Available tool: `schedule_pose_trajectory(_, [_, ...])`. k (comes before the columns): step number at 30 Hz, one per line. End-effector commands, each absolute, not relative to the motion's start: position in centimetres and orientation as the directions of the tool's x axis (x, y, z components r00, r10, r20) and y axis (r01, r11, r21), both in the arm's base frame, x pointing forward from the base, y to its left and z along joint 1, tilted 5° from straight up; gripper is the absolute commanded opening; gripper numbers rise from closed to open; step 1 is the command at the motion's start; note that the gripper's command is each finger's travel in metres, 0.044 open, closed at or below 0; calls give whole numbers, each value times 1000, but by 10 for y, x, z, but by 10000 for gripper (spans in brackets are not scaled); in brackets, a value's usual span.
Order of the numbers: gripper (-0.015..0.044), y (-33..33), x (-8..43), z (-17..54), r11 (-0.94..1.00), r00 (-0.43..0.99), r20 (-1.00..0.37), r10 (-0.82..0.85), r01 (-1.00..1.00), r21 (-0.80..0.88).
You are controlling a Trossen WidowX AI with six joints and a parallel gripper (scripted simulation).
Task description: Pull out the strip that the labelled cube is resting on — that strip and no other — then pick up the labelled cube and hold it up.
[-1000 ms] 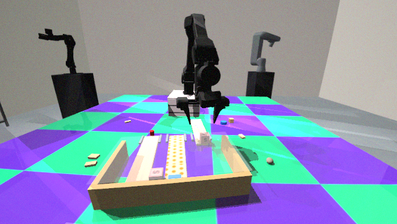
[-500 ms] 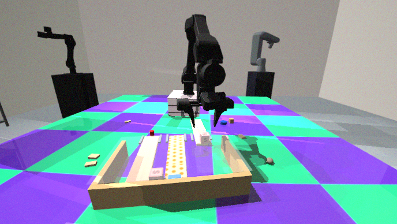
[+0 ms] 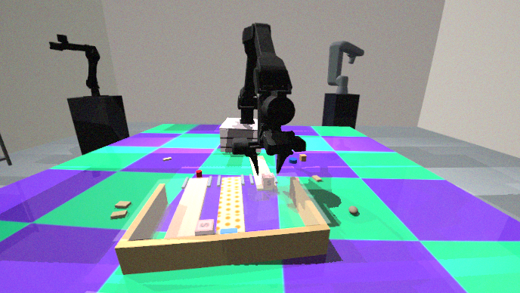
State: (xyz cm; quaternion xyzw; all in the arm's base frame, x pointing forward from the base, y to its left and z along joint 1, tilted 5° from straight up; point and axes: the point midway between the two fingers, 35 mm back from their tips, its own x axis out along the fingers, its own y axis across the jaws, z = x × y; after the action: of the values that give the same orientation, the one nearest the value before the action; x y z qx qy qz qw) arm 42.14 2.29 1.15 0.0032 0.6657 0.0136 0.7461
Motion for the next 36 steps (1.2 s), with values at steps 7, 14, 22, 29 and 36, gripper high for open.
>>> schedule_pose_trajectory(7, [250,24,423,-4,999,115,-993,27,-21,25])
schedule_pose_trajectory(14, [250,25,424,-15,999,115,-993,27,-21,25])
schedule_pose_trajectory(22, [132,24,423,-14,1000,112,-993,25,-18,23])
schedule_pose_trajectory(29, [46,24,423,-14,1000,112,-993,25,-18,23])
schedule_pose_trajectory(36, [0,22,403,-1,1000,111,-993,26,-19,24])
